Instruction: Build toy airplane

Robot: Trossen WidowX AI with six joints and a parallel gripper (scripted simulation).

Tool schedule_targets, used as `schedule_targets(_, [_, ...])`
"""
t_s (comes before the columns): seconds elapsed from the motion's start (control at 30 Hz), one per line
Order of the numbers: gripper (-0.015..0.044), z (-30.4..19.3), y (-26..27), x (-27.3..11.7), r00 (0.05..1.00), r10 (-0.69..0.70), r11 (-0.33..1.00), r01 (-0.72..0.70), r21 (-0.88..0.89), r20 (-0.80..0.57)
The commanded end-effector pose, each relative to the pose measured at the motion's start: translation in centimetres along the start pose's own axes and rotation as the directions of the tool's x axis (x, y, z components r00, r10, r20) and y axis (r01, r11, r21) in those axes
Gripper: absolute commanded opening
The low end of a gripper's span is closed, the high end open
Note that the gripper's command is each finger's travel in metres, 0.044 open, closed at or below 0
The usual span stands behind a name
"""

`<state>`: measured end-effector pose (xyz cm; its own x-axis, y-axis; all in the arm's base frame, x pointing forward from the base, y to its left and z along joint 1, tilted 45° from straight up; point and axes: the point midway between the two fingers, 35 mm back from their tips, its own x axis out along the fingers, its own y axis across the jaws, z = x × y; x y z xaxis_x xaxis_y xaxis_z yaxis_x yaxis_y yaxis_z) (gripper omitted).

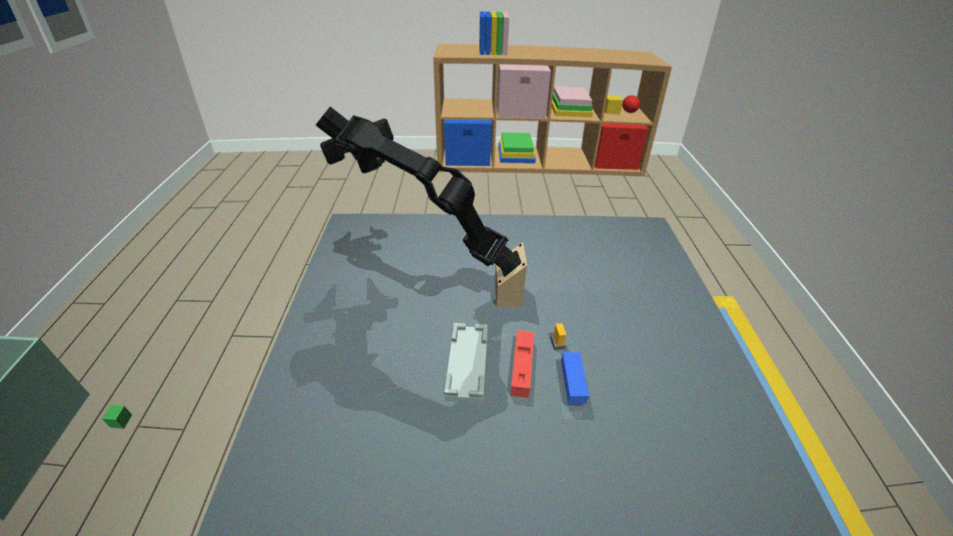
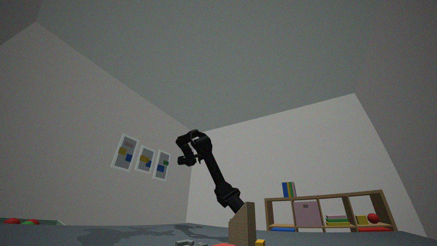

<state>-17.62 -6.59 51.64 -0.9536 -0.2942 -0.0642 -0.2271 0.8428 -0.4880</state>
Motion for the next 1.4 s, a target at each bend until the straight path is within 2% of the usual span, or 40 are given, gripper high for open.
schedule_targets(0.0, [0.0426, 0.0, 0.0, 0.0, 1.000, 0.000, 1.000, 0.000, 0.000, 0.000])
schedule_targets(0.07, [0.0440, 0.7, -0.4, 0.6, 0.999, -0.014, 0.999, 0.013, 0.029, 0.030])
schedule_targets(0.3, [0.0440, 9.5, -5.8, 4.0, 0.934, -0.138, 0.957, 0.039, 0.289, 0.331])
schedule_targets(0.43, [0.0440, 15.4, -9.3, 3.8, 0.854, -0.186, 0.922, -0.019, 0.386, 0.486])
schedule_targets(0.57, [0.0440, 21.4, -12.4, 1.9, 0.756, -0.209, 0.895, -0.108, 0.433, 0.620])
schedule_targets(0.67, [0.0440, 25.9, -14.3, -0.6, 0.678, -0.209, 0.881, -0.182, 0.437, 0.705])
schedule_targets(0.73, [0.0440, 27.9, -15.4, -3.0, 0.620, -0.233, 0.890, -0.174, 0.421, 0.749])
schedule_targets(1.0, [0.0440, 35.2, -16.8, -10.9, 0.466, -0.200, 0.896, -0.268, 0.353, 0.862])
schedule_targets(1.2, [0.0440, 41.1, -14.9, -19.9, 0.356, -0.129, 0.915, -0.316, 0.250, 0.925])
schedule_targets(1.37, [0.0440, 44.7, -11.2, -27.1, 0.309, -0.068, 0.922, -0.343, 0.178, 0.949])
